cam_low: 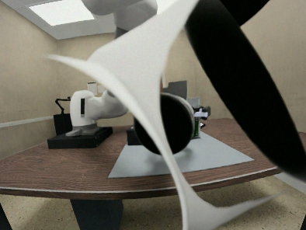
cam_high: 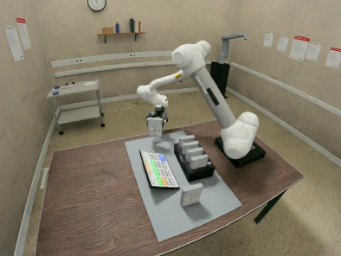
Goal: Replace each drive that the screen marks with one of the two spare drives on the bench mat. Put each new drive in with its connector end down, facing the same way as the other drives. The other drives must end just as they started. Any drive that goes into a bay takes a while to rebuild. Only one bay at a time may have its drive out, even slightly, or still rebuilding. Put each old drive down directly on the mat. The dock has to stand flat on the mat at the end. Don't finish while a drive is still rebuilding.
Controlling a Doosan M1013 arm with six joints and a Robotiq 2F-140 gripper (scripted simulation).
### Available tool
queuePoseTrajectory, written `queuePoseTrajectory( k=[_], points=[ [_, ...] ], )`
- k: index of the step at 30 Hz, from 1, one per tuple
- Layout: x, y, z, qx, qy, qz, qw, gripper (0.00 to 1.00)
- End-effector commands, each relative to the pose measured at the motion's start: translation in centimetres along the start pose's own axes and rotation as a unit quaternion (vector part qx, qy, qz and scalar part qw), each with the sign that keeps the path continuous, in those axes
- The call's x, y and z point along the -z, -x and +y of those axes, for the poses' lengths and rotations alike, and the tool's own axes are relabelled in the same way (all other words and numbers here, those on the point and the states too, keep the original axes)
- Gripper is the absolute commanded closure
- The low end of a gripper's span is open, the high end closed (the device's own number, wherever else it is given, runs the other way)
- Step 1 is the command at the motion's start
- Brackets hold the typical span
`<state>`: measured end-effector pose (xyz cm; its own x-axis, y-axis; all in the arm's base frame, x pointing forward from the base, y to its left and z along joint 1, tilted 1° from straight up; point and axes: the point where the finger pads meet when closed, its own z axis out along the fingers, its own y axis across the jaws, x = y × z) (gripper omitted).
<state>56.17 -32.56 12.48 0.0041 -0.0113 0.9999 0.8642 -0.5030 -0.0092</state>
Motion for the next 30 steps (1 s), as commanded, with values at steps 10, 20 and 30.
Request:
queuePoseTrajectory(
  k=[10, 20, 30],
  points=[
    [0.0, 1.9, 0.0, 0.001, 0.0, 0.0, 1.0, 0.9],
    [0.0, 3.6, 0.0, 0.001, 0.0, 0.0, 1.0, 0.9],
    [0.0, 4.7, 0.0, 0.001, 0.0, 0.0, 1.0, 0.9]
  ],
)
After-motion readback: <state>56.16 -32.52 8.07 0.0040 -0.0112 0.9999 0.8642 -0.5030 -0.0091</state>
